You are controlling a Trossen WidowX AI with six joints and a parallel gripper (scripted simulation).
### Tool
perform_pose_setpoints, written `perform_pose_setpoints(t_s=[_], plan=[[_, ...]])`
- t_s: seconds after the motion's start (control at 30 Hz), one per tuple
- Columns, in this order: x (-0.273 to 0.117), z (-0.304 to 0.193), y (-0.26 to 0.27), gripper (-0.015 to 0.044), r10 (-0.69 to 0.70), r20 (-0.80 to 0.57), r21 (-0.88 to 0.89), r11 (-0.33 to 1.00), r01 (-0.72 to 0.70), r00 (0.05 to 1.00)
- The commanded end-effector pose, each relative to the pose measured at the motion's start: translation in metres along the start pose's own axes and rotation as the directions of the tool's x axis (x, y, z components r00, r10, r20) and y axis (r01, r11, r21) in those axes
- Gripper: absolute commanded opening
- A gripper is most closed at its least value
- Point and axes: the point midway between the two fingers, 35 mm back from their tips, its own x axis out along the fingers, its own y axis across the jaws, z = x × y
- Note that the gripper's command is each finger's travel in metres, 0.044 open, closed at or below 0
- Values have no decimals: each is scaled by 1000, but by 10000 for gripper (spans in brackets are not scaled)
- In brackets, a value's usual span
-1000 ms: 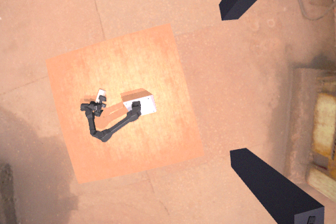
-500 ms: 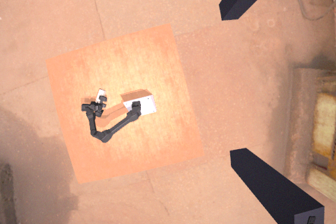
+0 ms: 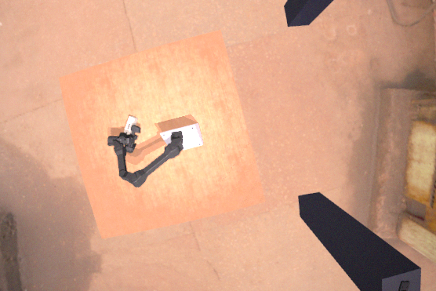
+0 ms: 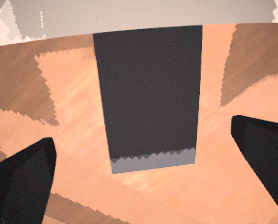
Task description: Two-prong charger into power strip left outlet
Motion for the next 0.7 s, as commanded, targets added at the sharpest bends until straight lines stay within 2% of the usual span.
perform_pose_setpoints(t_s=[0.0,0.67], plan=[[-1,-3,2,440,3,5,-2,1000,-3,1000],[1,-23,2,440,3,5,-2,1000,-3,1000]])
